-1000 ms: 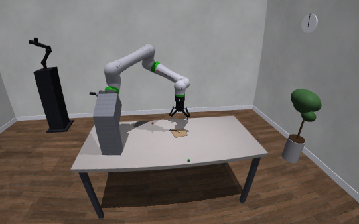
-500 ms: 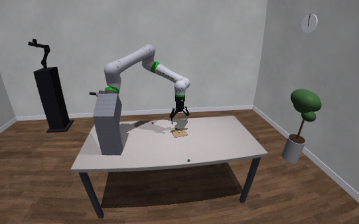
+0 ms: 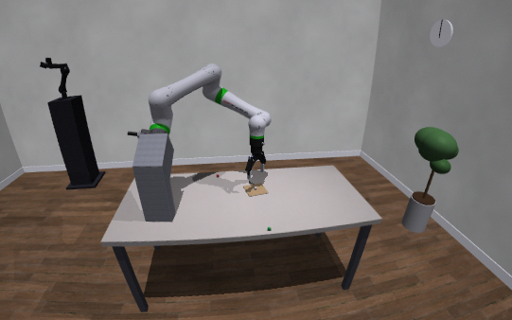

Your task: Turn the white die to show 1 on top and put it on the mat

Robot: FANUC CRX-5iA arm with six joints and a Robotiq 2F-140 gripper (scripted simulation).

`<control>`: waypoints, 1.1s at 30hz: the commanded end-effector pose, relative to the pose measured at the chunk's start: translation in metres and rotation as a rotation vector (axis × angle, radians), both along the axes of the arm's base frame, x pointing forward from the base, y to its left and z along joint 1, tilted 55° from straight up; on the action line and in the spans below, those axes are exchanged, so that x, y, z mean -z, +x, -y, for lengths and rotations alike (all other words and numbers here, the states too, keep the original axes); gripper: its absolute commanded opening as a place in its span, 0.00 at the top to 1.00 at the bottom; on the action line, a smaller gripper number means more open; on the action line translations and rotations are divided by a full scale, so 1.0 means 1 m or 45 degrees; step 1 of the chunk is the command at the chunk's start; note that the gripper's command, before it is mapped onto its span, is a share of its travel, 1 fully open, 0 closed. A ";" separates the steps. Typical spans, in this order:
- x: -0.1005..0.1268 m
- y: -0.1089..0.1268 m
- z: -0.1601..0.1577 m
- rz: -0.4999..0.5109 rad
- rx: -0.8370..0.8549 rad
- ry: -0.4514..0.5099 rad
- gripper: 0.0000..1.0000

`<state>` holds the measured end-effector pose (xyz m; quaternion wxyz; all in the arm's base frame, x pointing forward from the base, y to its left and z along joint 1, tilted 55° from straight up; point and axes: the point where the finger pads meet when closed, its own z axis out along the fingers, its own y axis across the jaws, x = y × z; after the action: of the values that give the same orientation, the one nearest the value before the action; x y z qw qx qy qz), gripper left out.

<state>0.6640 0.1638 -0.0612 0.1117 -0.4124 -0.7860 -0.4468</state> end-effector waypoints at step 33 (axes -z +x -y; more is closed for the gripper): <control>0.002 0.002 -0.006 1.281 -0.910 -0.305 0.00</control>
<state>0.6662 0.1695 -0.0626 -0.1428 0.0677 -0.8850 -0.4380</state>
